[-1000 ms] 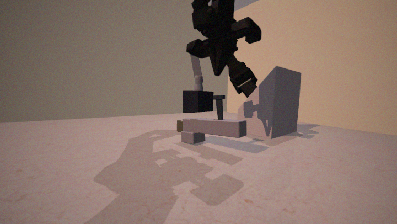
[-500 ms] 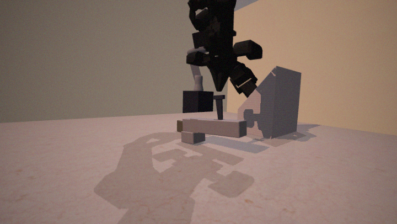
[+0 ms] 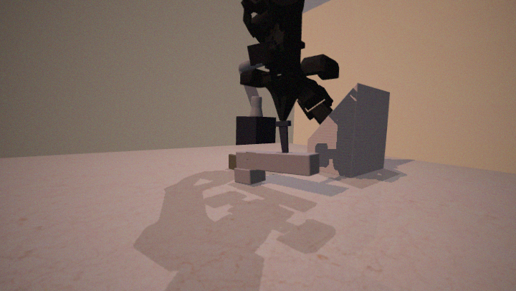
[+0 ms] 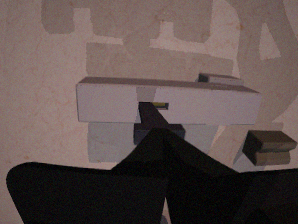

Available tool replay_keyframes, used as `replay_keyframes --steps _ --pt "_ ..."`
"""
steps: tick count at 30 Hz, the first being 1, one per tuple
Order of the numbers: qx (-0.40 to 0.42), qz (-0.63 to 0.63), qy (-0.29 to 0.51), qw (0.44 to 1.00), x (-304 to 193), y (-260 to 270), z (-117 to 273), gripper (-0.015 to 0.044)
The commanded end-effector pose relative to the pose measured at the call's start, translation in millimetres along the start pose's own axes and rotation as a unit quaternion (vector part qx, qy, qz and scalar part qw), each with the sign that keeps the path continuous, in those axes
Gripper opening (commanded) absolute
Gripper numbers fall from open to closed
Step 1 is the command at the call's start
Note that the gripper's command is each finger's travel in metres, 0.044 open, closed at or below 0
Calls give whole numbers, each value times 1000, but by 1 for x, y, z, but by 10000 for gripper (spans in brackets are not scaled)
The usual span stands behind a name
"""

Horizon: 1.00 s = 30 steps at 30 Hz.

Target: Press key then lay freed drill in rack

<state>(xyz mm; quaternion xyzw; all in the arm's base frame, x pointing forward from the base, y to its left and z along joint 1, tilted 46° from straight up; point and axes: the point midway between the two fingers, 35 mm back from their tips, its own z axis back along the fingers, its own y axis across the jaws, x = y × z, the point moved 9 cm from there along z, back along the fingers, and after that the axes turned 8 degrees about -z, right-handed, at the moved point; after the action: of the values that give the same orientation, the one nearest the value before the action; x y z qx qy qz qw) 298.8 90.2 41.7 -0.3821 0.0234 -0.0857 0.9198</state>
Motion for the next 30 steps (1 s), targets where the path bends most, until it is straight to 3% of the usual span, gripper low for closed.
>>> replay_keyframes --steps 1,30 --pt "-4 2 4 1000 -1 -2 -3 0" --pt "-4 2 4 1000 -1 0 -6 0"
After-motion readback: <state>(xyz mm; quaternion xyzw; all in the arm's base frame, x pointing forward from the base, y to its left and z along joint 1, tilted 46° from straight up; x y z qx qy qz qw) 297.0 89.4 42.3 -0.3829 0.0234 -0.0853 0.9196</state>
